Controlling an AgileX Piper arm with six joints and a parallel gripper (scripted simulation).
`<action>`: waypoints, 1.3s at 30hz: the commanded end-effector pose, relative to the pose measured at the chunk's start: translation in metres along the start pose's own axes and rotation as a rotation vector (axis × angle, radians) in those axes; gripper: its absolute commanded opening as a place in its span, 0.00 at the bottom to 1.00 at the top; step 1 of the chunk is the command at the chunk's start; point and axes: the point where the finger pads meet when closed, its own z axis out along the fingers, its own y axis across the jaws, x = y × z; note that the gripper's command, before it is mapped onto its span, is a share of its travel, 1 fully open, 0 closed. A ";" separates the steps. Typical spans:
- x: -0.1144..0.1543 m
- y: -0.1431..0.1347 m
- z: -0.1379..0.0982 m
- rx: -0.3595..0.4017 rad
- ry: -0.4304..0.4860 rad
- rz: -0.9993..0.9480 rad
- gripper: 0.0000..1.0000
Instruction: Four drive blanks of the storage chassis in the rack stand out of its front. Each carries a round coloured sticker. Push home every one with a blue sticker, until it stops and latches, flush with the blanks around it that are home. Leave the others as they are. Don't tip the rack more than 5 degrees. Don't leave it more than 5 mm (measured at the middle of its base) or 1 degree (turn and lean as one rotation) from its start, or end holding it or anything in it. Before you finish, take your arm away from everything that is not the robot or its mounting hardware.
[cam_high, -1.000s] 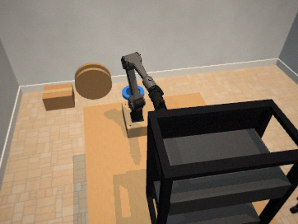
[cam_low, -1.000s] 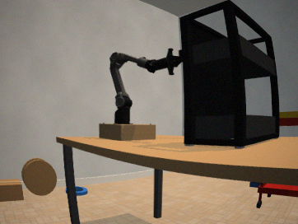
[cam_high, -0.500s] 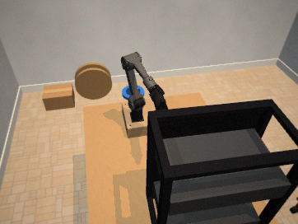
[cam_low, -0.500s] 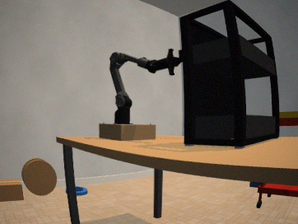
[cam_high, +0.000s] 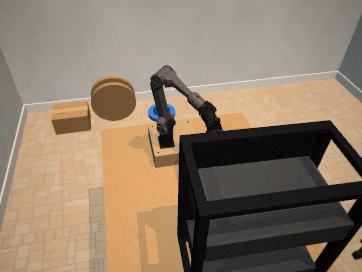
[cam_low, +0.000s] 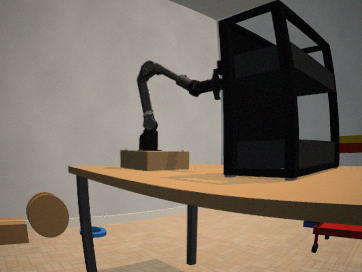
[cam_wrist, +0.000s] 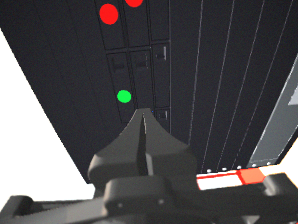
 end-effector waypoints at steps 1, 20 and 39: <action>0.006 0.000 -0.001 -0.002 -0.004 0.002 0.00; 0.008 0.000 0.065 -0.002 -0.004 0.002 0.00; 0.008 0.000 0.066 -0.002 -0.004 0.002 0.00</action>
